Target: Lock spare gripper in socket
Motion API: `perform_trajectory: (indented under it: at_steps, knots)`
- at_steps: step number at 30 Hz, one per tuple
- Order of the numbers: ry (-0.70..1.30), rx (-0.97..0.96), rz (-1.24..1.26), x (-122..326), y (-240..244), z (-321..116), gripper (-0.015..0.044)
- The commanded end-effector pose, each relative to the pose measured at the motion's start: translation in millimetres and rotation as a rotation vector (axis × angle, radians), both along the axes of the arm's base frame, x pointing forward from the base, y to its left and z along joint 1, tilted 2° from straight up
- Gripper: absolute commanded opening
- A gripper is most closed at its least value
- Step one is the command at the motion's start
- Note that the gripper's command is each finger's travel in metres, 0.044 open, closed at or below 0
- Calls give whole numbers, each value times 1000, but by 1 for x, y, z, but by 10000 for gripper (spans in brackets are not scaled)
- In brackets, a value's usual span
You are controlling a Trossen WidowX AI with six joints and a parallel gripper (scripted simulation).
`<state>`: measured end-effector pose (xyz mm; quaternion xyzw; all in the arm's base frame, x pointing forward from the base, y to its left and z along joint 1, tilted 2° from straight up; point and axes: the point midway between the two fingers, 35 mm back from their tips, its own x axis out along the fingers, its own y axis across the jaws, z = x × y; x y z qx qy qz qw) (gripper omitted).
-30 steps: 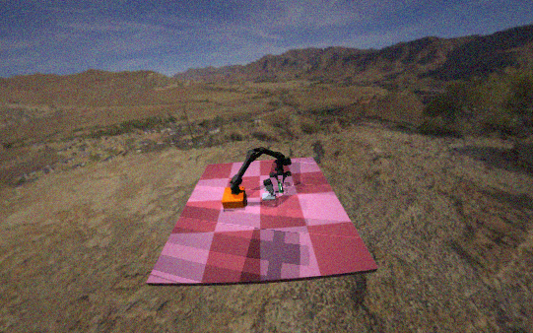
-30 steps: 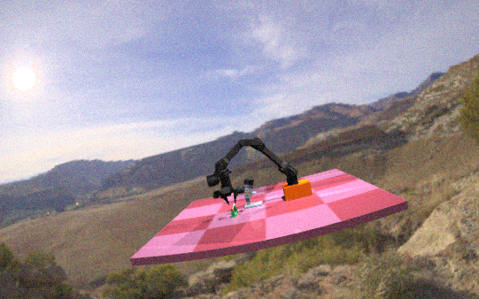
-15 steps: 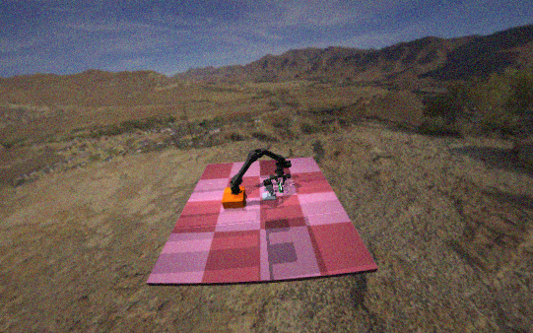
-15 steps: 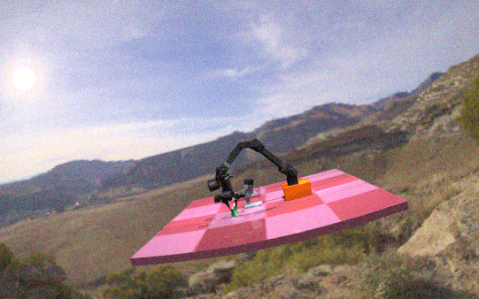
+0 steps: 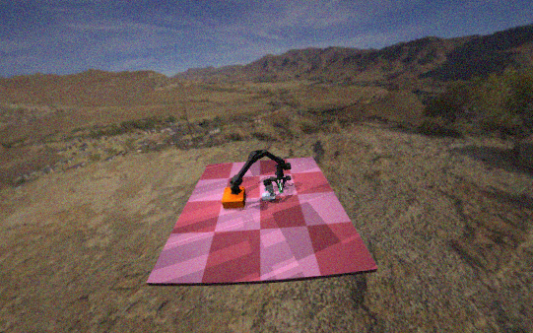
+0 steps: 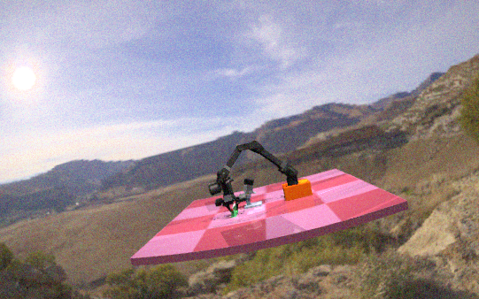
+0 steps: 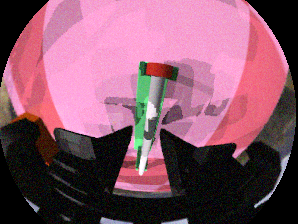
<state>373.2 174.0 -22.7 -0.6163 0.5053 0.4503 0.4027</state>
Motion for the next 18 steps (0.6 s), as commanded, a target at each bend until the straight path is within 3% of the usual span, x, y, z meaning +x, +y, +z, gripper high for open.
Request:
perform_trajectory:
  at_steps: [1, 8, 18]
  knots:
    - [-1, -3, -4, 0, -1, -2, 180]
    - [-1, -3, -4, 0, -1, -2, 0]
    - [-1, -3, -4, 0, -1, -1, 0]
